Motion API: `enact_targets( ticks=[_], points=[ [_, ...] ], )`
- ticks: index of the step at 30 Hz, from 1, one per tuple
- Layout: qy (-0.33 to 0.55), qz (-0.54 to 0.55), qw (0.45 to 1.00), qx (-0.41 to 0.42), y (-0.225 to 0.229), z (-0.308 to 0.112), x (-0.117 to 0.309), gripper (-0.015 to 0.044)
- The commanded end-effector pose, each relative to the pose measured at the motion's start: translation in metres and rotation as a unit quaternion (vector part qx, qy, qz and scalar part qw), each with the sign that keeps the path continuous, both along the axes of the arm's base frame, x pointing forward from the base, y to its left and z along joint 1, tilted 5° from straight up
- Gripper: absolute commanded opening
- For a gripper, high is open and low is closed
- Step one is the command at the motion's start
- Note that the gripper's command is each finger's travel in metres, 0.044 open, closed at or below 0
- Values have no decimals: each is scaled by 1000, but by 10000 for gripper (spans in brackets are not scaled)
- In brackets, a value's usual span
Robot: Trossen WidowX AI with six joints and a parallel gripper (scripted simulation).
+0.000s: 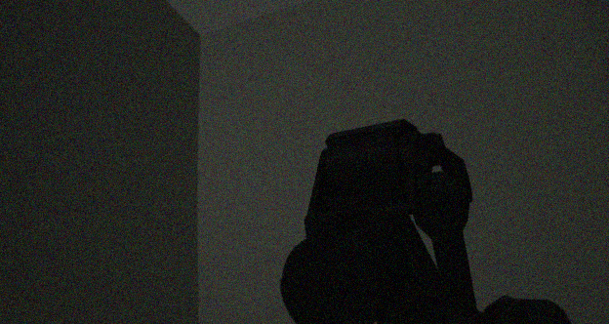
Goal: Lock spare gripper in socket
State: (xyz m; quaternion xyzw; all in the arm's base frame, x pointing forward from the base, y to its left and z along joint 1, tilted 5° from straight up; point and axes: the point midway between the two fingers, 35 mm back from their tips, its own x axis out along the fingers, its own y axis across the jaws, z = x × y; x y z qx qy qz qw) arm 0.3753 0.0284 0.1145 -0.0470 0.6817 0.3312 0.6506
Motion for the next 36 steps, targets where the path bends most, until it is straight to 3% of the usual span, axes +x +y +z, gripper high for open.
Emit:
enact_targets(
  ticks=[1, 10, 21, 36],
  points=[
    [145, -337, 930, 33, -63, -10, -8, 440],
    [286, -595, 748, 69, -120, -16, -21, 440],
    [446, -781, 421, 118, -182, -22, -48, 440],
    [449, -783, 415, 119, -183, -22, -48, 440]
  ],
)
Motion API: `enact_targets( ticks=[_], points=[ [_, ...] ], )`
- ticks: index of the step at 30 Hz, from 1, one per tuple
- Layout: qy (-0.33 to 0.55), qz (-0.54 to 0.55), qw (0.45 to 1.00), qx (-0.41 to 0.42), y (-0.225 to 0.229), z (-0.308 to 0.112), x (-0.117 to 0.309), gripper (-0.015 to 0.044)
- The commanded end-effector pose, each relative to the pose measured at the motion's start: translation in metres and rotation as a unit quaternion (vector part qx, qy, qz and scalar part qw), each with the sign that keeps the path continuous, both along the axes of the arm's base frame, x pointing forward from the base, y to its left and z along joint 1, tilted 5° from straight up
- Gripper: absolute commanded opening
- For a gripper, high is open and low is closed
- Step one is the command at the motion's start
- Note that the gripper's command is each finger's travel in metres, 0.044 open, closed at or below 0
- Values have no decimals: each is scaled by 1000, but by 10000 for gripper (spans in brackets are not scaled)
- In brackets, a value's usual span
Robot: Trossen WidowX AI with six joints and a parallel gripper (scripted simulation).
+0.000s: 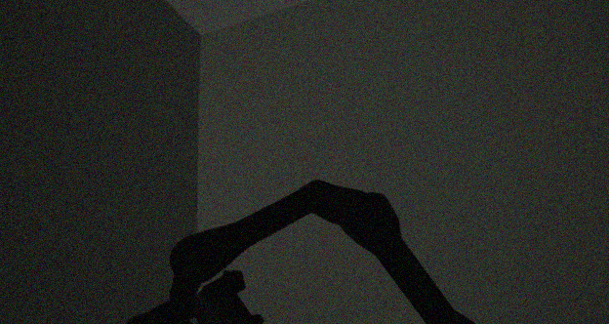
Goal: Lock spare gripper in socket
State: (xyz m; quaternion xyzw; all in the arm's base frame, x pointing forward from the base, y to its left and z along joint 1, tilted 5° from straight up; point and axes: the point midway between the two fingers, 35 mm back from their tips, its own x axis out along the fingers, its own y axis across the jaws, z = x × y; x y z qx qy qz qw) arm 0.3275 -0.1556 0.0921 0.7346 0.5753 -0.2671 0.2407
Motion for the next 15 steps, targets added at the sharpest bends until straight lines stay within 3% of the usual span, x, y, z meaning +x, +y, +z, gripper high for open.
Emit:
enact_targets(
  ticks=[1, 15],
  points=[
    [7, -10, 1000, 8, 1, 0, 0, 440],
    [12, -11, 1000, 12, 9, -69, 0, 440]
  ],
)
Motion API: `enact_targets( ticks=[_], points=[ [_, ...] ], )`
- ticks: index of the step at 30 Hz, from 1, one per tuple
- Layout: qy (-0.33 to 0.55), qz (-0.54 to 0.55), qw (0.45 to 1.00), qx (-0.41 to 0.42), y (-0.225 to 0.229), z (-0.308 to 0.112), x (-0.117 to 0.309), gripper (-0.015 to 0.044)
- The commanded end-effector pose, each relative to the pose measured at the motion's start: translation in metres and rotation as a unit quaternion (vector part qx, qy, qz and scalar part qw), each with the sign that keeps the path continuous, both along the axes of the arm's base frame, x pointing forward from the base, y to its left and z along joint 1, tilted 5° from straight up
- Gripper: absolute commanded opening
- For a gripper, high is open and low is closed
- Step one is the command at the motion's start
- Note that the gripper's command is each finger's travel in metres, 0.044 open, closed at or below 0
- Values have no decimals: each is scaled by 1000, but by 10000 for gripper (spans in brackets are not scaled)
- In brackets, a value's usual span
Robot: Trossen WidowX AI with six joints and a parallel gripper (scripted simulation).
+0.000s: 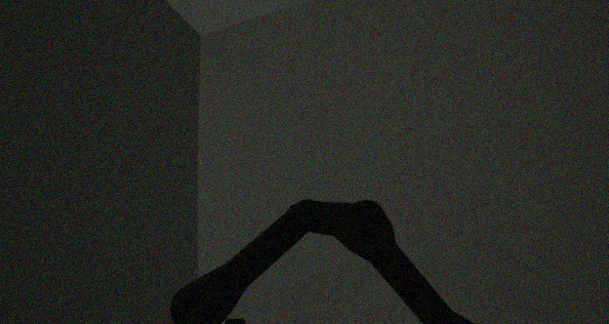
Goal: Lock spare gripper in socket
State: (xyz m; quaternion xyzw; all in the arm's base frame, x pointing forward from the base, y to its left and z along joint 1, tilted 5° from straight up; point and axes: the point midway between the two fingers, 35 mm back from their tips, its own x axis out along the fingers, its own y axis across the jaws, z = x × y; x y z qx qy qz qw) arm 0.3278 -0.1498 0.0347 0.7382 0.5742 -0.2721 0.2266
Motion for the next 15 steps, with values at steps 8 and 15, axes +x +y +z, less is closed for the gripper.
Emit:
enact_targets(
  ticks=[8, 15],
  points=[
    [1, -3, 1000, 4, 3, -22, 0, 440],
    [1, -3, 1000, 4, 4, -33, 1, 440]
  ],
)
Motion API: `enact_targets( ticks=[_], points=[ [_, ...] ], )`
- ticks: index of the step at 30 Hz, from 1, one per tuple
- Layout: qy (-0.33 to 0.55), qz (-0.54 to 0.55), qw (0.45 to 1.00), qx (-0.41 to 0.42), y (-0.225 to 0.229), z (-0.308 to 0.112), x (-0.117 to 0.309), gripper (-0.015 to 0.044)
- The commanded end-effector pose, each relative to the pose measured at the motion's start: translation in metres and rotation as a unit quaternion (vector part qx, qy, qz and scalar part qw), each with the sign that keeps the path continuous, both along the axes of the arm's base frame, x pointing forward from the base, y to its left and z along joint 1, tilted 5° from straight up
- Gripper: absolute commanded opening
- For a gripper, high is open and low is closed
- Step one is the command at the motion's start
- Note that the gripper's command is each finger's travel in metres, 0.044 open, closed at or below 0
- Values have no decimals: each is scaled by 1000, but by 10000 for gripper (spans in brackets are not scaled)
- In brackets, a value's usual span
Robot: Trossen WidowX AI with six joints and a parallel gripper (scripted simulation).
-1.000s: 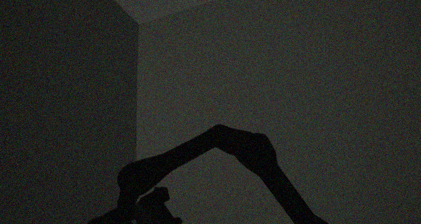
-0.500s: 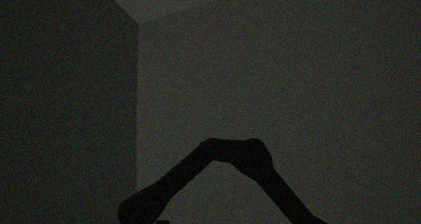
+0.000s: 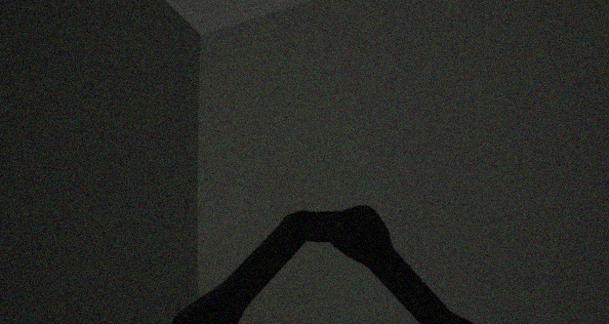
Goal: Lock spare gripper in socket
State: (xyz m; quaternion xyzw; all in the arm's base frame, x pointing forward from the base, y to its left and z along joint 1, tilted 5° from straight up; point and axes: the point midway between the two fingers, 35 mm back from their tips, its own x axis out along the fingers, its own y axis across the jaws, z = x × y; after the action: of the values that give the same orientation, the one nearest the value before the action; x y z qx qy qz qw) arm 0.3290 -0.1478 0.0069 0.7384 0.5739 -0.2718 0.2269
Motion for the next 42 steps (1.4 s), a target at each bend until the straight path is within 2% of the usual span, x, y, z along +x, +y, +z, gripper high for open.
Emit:
enact_targets(
  ticks=[1, 28, 38, 42],
  points=[
    [2, -3, 1000, 4, 2, -7, 0, 440],
    [2, -3, 1000, 4, 4, -47, 1, 440],
    [2, -3, 1000, 4, 4, -47, 1, 177],
    [2, -3, 1000, 4, 4, -47, 1, 151]
  ],
)
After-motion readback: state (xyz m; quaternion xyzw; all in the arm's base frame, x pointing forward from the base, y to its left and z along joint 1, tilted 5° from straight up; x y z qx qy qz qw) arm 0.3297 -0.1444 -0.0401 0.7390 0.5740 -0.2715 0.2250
